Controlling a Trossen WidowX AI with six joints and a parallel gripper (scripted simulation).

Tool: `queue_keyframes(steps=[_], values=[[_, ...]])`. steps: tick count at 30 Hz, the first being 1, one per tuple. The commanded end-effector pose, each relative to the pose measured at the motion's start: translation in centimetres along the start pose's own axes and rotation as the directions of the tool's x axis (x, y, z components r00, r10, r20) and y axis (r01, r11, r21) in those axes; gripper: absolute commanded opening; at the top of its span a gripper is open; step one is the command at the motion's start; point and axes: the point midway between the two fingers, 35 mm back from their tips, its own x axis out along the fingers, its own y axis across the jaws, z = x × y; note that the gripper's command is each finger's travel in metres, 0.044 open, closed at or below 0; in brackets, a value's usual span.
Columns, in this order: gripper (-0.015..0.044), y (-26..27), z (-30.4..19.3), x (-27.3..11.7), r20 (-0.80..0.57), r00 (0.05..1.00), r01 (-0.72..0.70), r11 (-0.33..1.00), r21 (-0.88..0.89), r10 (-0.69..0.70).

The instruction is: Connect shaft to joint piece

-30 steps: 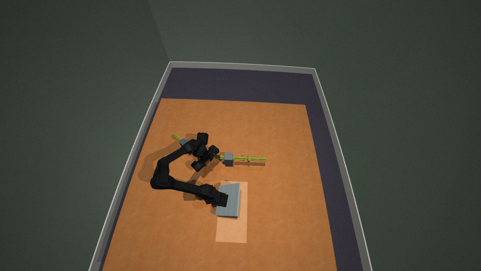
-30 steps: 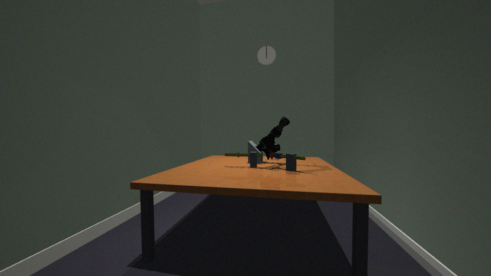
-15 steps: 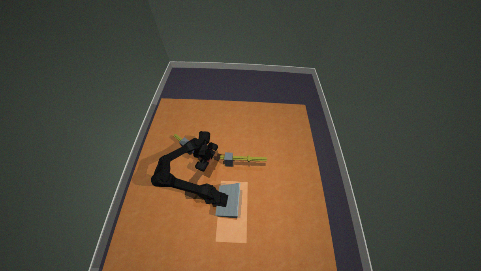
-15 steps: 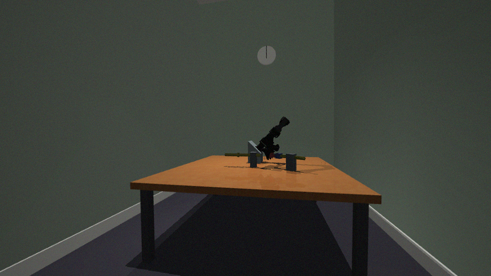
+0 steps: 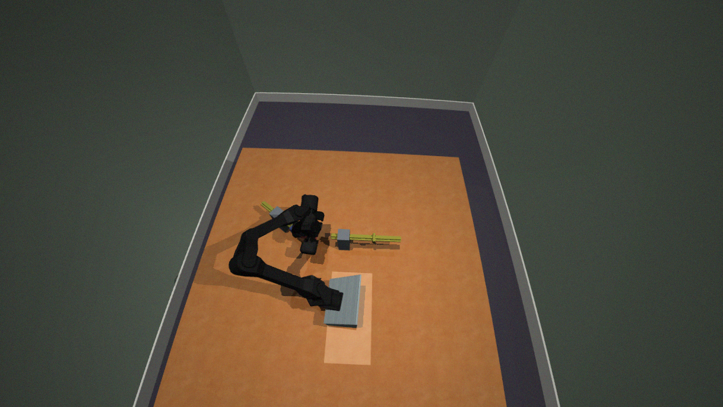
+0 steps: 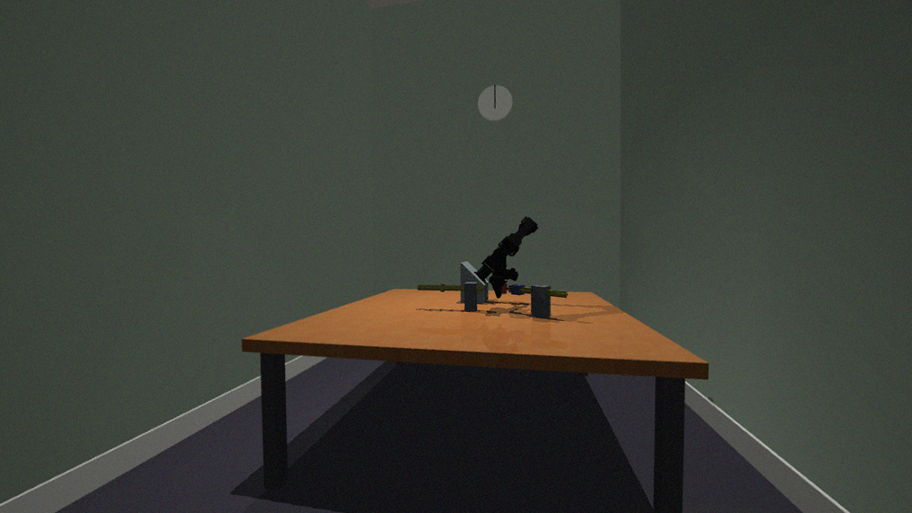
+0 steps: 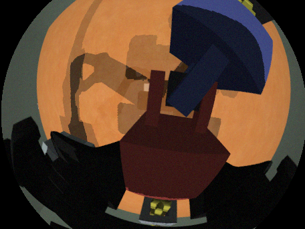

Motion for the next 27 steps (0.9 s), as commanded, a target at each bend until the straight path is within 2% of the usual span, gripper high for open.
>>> queue_keyframes(steps=[1, 21, 27], values=[[0.0, -0.33, 0.02, 0.05, 0.01, 1.0, 0.001, 0.998, -0.068, 0.0], [0.0, -0.37, 0.02, 0.06, 0.011, 1.0, 0.0, 0.997, -0.08, 0.001], [0.0147, -0.37, 0.02, 0.06, 0.011, 1.0, 0.0, 0.997, -0.08, 0.001]])
